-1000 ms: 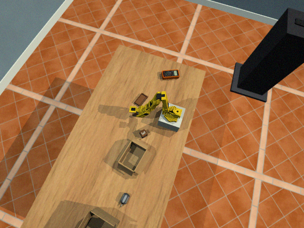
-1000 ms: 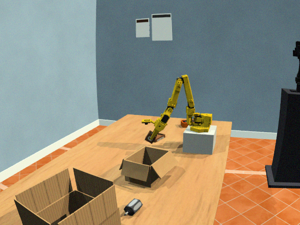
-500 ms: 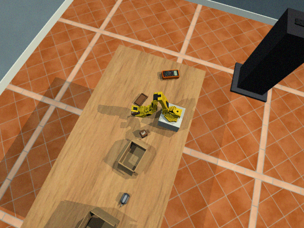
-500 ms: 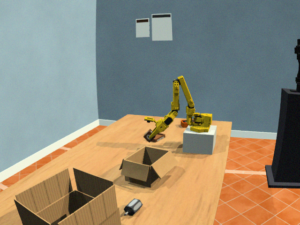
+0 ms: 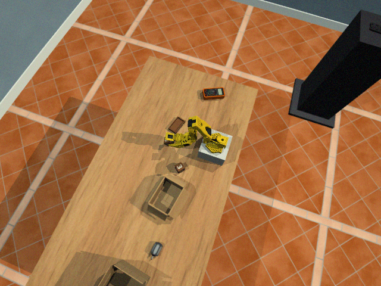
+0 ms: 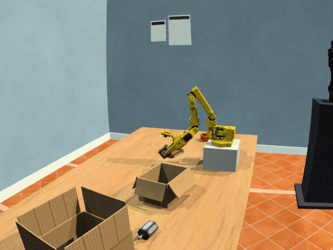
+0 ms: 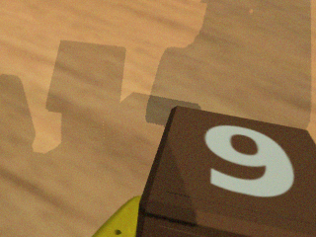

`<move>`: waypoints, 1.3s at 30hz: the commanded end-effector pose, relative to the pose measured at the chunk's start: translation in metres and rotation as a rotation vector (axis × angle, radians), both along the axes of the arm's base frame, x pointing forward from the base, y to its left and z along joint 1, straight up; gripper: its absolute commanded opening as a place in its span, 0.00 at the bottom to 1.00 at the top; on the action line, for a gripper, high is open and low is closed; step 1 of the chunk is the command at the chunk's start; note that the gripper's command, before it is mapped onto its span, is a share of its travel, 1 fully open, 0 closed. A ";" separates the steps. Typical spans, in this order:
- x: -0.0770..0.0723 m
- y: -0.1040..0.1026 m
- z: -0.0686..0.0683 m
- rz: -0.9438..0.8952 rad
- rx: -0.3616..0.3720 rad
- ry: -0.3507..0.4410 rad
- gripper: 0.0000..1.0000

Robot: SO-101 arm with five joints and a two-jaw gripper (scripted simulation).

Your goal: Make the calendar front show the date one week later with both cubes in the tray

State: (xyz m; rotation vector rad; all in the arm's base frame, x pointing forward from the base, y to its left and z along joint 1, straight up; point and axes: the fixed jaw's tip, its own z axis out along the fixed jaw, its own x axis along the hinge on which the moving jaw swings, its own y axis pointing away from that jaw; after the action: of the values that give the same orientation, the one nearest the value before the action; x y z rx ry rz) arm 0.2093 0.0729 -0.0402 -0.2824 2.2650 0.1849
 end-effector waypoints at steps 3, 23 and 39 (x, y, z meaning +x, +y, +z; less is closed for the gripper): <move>0.009 0.000 0.002 -0.002 0.027 -0.123 0.00; 0.008 -0.001 0.002 -0.004 0.062 -0.269 0.00; 0.012 -0.004 0.004 -0.009 0.048 -0.292 0.00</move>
State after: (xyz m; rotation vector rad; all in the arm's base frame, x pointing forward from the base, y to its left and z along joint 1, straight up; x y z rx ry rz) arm 0.2173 0.0711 -0.0392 -0.2562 1.9994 0.1977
